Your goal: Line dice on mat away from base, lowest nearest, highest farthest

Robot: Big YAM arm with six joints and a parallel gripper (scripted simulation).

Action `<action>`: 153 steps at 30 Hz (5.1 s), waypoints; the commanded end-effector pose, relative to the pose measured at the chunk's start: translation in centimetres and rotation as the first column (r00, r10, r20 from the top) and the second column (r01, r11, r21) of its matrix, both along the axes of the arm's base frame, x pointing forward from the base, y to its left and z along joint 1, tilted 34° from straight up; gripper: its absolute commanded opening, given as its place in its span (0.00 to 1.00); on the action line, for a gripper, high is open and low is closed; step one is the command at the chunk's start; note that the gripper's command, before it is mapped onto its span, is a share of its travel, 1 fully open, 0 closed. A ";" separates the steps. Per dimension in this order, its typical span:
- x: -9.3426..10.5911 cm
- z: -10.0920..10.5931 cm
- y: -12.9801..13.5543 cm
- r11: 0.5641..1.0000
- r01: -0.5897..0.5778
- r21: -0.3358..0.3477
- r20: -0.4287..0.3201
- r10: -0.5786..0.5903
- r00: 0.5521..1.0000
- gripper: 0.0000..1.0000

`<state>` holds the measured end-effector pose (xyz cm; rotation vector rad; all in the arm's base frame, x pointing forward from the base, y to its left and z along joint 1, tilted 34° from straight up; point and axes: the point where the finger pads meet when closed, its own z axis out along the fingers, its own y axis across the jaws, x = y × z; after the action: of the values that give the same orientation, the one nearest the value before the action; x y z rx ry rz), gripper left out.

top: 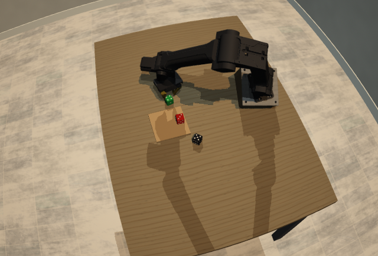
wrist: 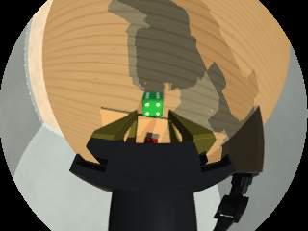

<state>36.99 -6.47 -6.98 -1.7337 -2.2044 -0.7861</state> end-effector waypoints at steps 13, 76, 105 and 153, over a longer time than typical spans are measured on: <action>0.4 -1.3 0.8 1.000 -0.002 0.004 -0.002 0.002 1.000 0.45; 0.6 -3.5 2.0 1.000 0.005 0.005 -0.006 -0.005 1.000 0.26; 0.4 -3.4 1.8 1.000 0.006 0.006 -0.010 -0.006 1.000 0.26; 0.5 8.4 -0.1 0.910 -0.393 -0.133 0.249 0.415 0.875 0.26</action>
<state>37.15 -7.39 0.00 -1.3568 -2.5410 -0.8501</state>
